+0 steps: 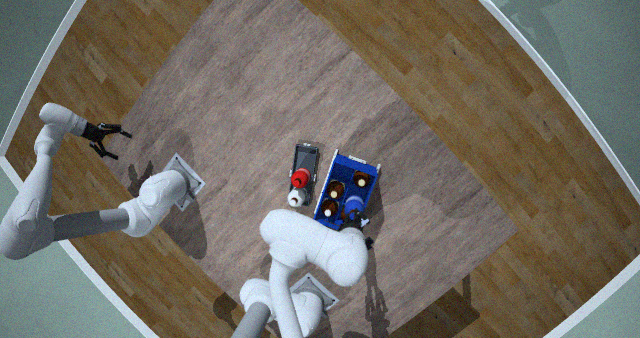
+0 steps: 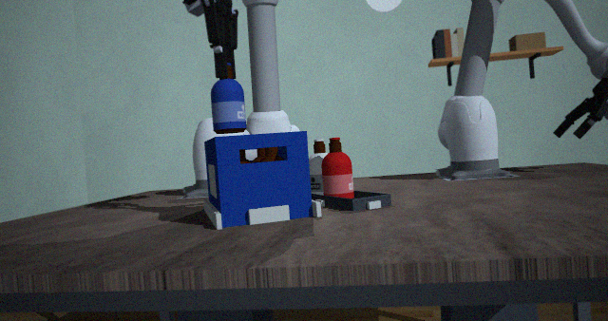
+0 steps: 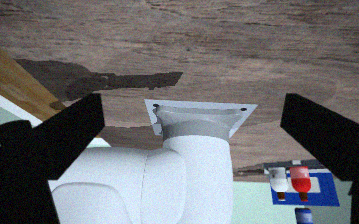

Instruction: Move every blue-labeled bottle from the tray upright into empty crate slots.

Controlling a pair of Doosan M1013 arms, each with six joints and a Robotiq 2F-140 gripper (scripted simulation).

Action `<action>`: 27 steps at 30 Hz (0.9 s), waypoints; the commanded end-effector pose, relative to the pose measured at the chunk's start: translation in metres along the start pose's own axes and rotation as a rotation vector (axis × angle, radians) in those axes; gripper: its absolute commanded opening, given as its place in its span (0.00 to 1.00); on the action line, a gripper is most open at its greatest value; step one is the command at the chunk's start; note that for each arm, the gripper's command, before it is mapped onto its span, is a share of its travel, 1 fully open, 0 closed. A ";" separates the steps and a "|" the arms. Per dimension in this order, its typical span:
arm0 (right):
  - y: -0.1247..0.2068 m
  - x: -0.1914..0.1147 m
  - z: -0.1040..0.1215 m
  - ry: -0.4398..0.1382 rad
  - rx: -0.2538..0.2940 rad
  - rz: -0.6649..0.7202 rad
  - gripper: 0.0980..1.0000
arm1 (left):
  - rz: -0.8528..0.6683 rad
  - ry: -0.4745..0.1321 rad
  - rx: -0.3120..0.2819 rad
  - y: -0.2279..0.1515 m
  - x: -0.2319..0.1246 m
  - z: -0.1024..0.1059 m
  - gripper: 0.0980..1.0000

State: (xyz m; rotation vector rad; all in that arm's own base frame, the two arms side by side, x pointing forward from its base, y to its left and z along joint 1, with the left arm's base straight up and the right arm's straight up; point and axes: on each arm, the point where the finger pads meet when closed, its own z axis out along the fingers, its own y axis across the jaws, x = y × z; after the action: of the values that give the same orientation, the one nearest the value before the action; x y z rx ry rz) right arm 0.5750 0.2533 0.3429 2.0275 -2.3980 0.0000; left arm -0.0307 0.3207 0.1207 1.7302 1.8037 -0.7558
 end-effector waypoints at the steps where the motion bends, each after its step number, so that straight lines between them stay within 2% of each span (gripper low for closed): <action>1: 0.000 0.000 -0.001 -0.001 0.001 0.000 0.00 | 0.000 0.001 0.000 0.000 0.000 0.000 1.00; 27: 0.000 0.000 0.006 -0.001 0.001 0.000 0.00 | 0.000 0.001 0.000 0.000 0.000 0.000 1.00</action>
State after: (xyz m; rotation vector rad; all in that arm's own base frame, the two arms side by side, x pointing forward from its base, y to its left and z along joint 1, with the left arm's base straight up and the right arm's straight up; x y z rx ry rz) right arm 0.5750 0.2533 0.3379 2.0276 -2.3981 0.0001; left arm -0.0307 0.3207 0.1207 1.7302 1.8037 -0.7558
